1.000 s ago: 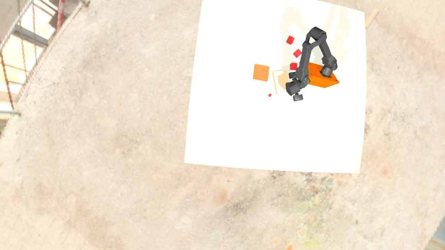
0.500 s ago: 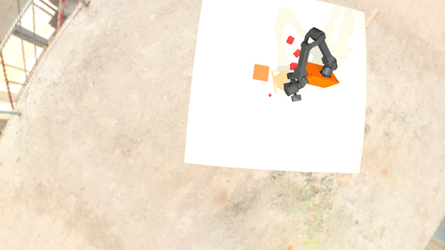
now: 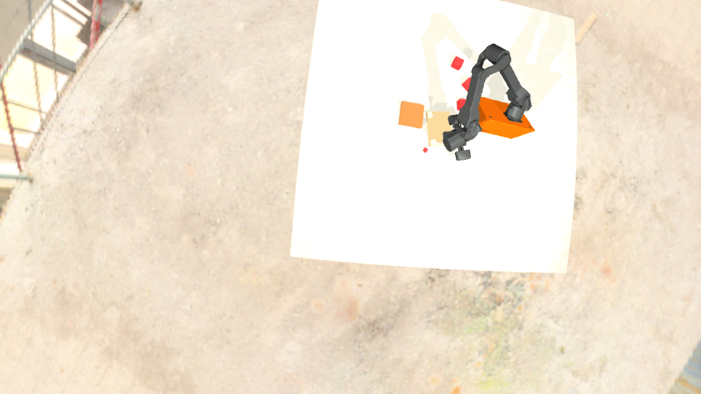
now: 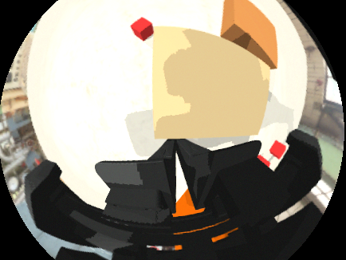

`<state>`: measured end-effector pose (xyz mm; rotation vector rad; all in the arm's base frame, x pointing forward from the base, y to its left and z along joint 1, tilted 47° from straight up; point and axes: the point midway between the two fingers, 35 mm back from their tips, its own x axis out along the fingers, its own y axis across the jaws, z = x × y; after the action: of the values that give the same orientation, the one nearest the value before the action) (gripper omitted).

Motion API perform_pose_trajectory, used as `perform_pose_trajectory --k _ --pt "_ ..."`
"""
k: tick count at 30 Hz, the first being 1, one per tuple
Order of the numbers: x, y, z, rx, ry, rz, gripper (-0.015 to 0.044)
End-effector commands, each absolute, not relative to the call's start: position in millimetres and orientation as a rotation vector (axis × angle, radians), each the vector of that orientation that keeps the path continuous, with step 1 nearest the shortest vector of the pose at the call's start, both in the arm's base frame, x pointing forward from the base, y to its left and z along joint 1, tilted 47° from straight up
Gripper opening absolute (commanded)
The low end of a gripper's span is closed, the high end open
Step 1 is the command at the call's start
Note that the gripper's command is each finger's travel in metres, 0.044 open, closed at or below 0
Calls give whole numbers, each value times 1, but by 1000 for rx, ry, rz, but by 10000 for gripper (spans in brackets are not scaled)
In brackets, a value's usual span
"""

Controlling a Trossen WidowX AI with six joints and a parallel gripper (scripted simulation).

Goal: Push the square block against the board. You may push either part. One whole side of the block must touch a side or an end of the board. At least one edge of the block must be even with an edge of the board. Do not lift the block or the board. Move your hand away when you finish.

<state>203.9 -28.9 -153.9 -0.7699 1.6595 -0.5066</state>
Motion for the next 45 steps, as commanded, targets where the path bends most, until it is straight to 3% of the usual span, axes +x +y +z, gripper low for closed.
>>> perform_pose_trajectory --k 1,35,45 --pt "214 -29 -156 -767 1648 -509 0" --pt "252 -29 -161 -766 1645 -509 0" --pt "240 -29 -159 -766 1646 -509 0"
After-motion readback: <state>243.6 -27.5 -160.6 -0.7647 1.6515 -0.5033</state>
